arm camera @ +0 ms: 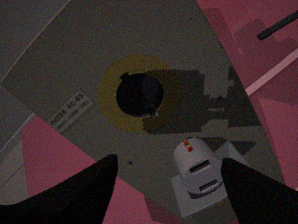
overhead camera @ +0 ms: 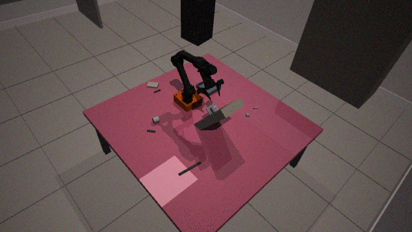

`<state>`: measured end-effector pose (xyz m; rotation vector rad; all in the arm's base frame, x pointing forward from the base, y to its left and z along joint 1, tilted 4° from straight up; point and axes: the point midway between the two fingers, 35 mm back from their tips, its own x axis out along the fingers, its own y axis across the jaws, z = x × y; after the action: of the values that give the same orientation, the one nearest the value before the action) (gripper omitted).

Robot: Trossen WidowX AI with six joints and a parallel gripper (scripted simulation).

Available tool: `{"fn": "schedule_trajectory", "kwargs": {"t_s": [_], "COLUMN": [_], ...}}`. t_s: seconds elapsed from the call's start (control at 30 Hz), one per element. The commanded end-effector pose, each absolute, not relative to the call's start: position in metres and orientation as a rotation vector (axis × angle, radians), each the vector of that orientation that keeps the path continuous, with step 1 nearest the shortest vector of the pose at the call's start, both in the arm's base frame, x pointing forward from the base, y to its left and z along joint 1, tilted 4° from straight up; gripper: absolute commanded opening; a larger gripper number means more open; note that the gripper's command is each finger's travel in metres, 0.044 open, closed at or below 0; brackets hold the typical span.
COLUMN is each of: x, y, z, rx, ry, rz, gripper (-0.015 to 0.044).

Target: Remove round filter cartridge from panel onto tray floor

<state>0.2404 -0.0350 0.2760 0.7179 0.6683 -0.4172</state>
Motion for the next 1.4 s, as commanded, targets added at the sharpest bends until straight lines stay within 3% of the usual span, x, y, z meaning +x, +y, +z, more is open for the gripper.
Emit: {"fn": "schedule_trajectory", "kwargs": {"t_s": [0.0, 1.37], "x": [0.225, 0.251], "y": [-0.033, -0.037], "z": [0.225, 0.188], "rx": [0.063, 0.063], "ry": [0.953, 0.951], "rz": [-0.145, -0.145], "gripper": [0.0305, 0.0305]}}
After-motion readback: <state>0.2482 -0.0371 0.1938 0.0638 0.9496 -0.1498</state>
